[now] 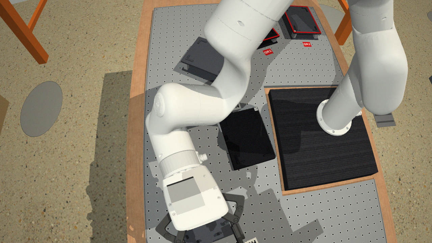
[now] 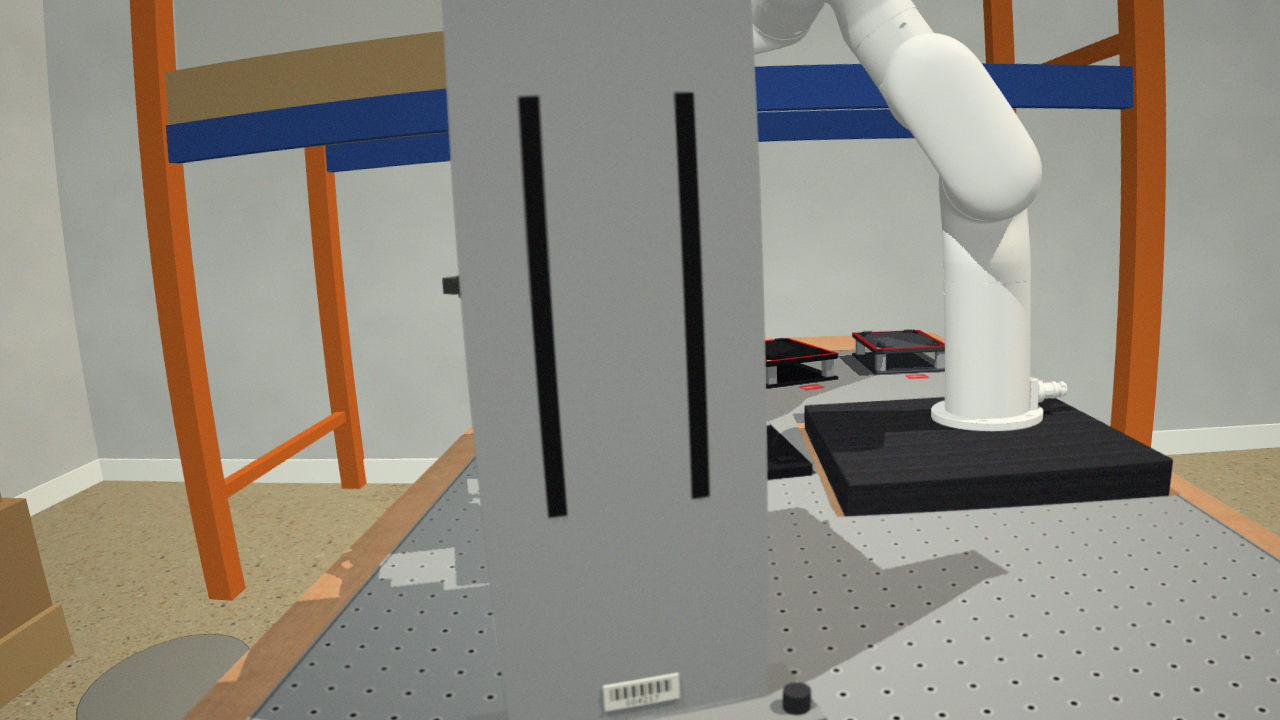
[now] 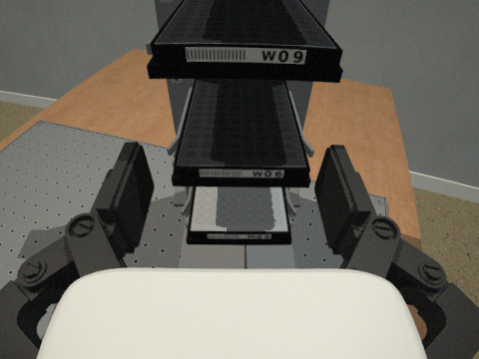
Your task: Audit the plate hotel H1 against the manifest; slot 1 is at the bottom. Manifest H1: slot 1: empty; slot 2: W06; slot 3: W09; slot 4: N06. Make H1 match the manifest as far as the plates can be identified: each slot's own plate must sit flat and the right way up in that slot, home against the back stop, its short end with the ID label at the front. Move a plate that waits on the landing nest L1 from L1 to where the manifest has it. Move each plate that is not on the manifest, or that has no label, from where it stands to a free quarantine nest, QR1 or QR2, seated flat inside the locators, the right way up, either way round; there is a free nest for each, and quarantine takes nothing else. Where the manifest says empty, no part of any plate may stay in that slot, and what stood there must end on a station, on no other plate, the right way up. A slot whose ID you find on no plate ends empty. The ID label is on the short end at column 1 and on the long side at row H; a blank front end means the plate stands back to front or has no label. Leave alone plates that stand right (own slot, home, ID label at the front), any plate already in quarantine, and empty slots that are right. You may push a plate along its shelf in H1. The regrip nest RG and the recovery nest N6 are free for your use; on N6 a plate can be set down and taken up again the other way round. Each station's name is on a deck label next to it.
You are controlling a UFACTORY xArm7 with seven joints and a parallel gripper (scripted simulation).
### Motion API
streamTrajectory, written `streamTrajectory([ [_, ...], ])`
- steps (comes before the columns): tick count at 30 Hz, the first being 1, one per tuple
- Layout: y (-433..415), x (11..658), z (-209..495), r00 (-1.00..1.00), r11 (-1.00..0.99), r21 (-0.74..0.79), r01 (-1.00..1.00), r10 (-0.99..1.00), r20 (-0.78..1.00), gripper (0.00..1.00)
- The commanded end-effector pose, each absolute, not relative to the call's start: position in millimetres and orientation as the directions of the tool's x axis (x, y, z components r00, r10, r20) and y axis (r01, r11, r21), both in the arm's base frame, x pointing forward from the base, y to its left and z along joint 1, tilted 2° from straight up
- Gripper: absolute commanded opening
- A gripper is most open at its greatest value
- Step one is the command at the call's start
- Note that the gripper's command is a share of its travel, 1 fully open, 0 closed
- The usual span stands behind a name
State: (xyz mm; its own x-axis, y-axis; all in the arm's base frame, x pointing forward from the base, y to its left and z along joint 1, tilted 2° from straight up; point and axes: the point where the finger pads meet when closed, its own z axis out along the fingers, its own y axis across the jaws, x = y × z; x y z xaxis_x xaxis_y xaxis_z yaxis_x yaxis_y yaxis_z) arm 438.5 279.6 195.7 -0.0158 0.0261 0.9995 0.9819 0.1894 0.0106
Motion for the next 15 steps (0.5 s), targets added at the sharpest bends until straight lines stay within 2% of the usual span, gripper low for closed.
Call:
streamTrajectory([
  [1,279.9,439.1,197.2,-0.020,0.190,0.014,0.982,0.026,0.999,1.00],
  [15,250.5,444.8,198.1,-0.020,0.190,0.014,0.982,0.026,0.999,1.00],
])
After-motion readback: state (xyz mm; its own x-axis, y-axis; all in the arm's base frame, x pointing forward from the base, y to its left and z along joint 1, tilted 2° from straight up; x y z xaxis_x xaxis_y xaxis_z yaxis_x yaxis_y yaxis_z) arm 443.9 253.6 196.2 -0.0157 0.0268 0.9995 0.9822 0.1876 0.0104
